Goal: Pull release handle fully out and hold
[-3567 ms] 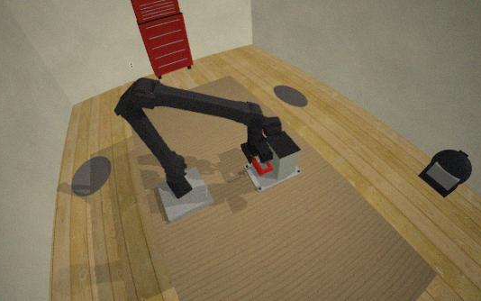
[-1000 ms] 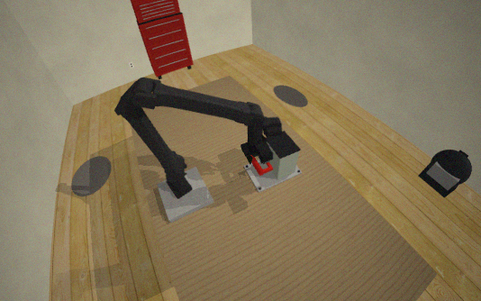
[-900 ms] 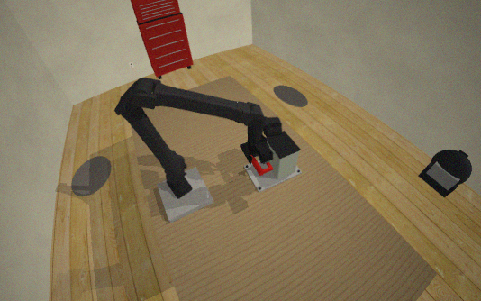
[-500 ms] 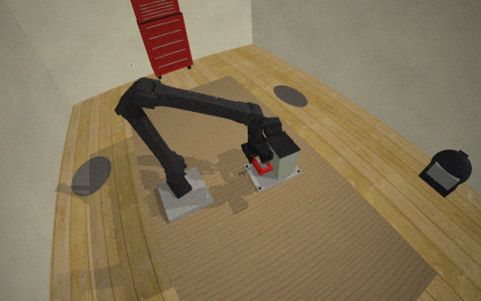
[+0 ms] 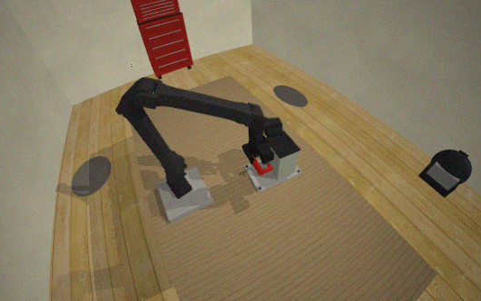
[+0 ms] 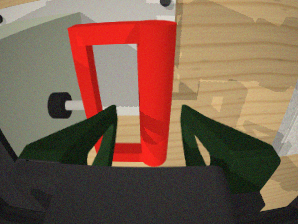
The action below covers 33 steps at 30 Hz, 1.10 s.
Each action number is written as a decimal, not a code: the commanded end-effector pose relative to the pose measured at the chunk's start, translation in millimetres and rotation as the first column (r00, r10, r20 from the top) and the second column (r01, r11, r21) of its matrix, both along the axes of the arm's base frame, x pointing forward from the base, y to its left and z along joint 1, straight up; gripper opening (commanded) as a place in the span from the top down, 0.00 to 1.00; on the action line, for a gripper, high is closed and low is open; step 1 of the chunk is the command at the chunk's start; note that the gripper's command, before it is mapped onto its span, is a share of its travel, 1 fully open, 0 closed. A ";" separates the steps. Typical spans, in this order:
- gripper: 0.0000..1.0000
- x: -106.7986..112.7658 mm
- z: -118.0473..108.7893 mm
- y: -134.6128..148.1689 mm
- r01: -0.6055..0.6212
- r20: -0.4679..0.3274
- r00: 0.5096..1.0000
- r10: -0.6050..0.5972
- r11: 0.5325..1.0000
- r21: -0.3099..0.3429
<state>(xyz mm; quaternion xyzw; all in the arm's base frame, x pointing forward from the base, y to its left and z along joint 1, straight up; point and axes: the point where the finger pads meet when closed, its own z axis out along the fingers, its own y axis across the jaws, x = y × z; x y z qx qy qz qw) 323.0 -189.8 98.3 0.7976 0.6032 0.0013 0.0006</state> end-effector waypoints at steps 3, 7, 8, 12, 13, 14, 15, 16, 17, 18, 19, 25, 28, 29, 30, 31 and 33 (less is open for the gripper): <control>0.50 -3.0 -11.1 -4.6 0.022 -0.010 1.000 -0.022 1.000 0.003; 0.50 -3.1 -14.0 -4.6 0.022 -0.010 1.000 -0.022 1.000 0.003; 0.50 -3.1 -14.7 -4.6 0.022 -0.010 1.000 -0.022 1.000 0.003; 0.50 -3.1 -17.1 -4.5 0.022 -0.010 1.000 -0.022 1.000 0.003; 0.50 -3.1 -17.7 -4.5 0.022 -0.010 1.000 -0.022 1.000 0.003; 0.50 -3.2 -18.2 -4.5 0.022 -0.010 1.000 -0.022 1.000 0.003; 0.50 -3.2 -18.6 -4.5 0.022 -0.010 1.000 -0.022 1.000 0.003; 0.50 -3.2 -19.1 -4.5 0.022 -0.010 1.000 -0.022 1.000 0.003; 0.50 -3.2 -19.5 -4.5 0.022 -0.010 1.000 -0.022 1.000 0.003; 0.50 -3.2 -19.8 -4.5 0.022 -0.010 1.000 -0.022 1.000 0.003; 0.50 -3.2 -19.8 -4.5 0.022 -0.010 1.000 -0.022 1.000 0.003; 0.50 -3.2 -21.1 -4.5 0.022 -0.010 1.000 -0.022 1.000 0.003; 0.50 -3.2 -21.4 -4.5 0.022 -0.010 1.000 -0.022 1.000 0.003; 0.50 -3.2 -21.5 -4.5 0.022 -0.010 1.000 -0.022 1.000 0.003; 0.50 -3.2 -21.5 -4.5 0.022 -0.010 1.000 -0.022 1.000 0.003; 0.50 -3.3 -21.7 -4.4 0.022 -0.010 1.000 -0.022 1.000 0.003; 0.50 -3.4 -22.2 -4.3 0.022 -0.011 1.000 -0.022 1.000 0.004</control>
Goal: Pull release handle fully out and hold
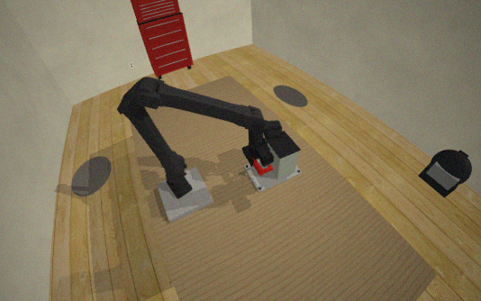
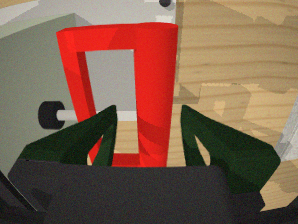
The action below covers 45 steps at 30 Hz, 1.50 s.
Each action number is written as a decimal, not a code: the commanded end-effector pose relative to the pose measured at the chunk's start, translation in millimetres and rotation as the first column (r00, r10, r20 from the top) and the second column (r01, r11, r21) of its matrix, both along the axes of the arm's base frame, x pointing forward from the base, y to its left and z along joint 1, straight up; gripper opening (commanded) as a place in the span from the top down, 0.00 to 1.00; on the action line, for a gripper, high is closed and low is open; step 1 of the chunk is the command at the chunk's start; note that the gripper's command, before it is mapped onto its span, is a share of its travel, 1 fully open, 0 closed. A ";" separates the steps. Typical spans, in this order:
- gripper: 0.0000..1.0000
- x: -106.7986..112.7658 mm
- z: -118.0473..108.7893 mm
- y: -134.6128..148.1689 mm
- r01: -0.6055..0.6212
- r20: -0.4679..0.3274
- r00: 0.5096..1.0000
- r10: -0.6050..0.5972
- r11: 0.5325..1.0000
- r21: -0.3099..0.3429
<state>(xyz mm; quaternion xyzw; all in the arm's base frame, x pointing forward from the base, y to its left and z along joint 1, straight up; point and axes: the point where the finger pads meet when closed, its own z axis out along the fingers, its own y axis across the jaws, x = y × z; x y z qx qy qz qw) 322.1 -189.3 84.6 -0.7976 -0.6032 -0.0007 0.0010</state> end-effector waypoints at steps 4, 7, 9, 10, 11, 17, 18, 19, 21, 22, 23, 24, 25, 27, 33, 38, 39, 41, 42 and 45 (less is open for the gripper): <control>0.50 -2.6 -8.9 -4.8 0.022 -0.009 1.000 -0.022 1.000 0.003; 0.50 -2.6 -9.1 -4.7 0.022 -0.009 1.000 -0.022 1.000 0.003; 0.50 -2.6 -9.1 -4.7 0.022 -0.009 1.000 -0.022 1.000 0.003; 0.50 -2.6 -9.1 -4.7 0.022 -0.009 1.000 -0.022 1.000 0.003; 0.50 -2.6 -9.1 -4.7 0.022 -0.009 1.000 -0.022 1.000 0.003; 0.50 -2.6 -9.1 -4.7 0.022 -0.009 1.000 -0.022 1.000 0.003; 0.50 -2.6 -9.1 -4.7 0.022 -0.009 1.000 -0.022 1.000 0.003; 0.50 -2.6 -9.1 -4.7 0.022 -0.009 1.000 -0.022 1.000 0.003; 0.50 -2.6 -9.1 -4.7 0.022 -0.009 1.000 -0.022 1.000 0.003; 0.50 -2.6 -9.1 -4.7 0.022 -0.009 1.000 -0.022 1.000 0.003; 0.50 -2.6 -9.1 -4.7 0.022 -0.009 1.000 -0.022 1.000 0.003; 0.50 -2.6 -9.1 -4.7 0.022 -0.009 1.000 -0.022 1.000 0.003; 0.50 -2.6 -9.1 -4.7 0.022 -0.009 1.000 -0.022 1.000 0.003; 0.50 -2.6 -9.1 -4.7 0.022 -0.009 1.000 -0.022 1.000 0.003; 0.50 -2.6 -9.1 -4.7 0.022 -0.009 1.000 -0.022 1.000 0.003; 0.50 -2.6 -9.1 -4.7 0.022 -0.009 1.000 -0.022 1.000 0.003; 0.50 -2.6 -9.1 -4.7 0.022 -0.009 1.000 -0.022 1.000 0.003; 0.50 -2.6 -9.1 -4.7 0.022 -0.009 1.000 -0.022 1.000 0.003; 0.50 -2.6 -9.1 -4.7 0.022 -0.009 1.000 -0.022 1.000 0.003; 1.00 -2.6 -9.1 -4.7 0.022 -0.009 1.000 -0.022 1.000 0.003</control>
